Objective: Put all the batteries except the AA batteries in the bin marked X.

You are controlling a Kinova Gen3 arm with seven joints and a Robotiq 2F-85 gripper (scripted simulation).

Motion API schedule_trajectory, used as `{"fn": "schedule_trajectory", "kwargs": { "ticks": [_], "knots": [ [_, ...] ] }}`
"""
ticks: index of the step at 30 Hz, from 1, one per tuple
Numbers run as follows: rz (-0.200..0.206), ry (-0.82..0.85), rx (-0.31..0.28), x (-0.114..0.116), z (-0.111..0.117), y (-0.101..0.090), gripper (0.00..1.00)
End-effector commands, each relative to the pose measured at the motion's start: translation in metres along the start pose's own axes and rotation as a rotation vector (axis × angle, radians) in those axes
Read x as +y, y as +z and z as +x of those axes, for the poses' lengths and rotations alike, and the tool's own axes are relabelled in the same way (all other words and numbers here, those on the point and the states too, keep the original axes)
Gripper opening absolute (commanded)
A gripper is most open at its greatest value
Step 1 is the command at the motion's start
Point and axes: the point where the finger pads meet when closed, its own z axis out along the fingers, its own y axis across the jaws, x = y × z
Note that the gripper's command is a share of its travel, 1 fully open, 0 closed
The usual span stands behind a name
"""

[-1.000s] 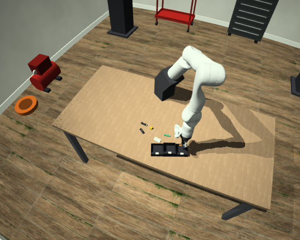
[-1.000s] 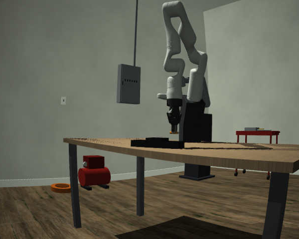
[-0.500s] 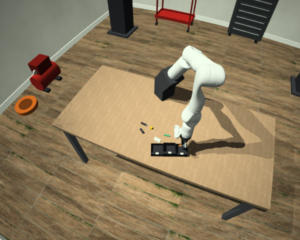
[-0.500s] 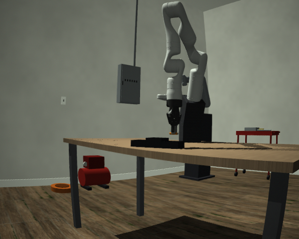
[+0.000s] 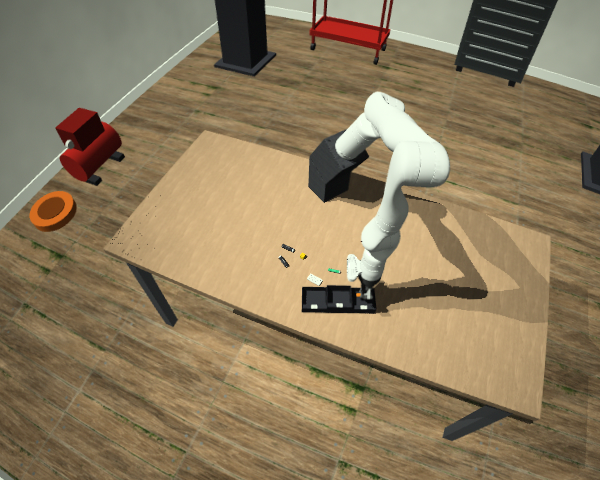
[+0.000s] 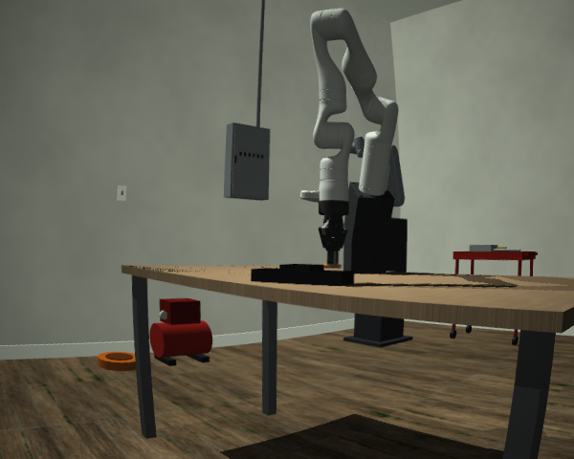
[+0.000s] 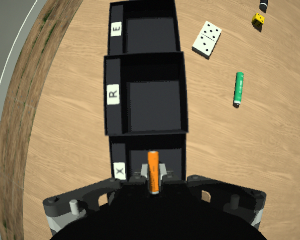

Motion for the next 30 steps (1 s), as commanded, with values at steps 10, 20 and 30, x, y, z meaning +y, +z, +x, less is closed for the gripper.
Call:
{"fn": "schedule_trajectory", "kwargs": {
  "ticks": [10,20,30],
  "knots": [
    [0.003,0.003,-0.003,-0.001,-0.003,0.024,0.05],
    [0.000,0.002,-0.005,0.000,-0.004,0.025,0.05],
    [-0.003,-0.002,-0.004,0.001,-0.004,0.024,0.24]
  ]
}}
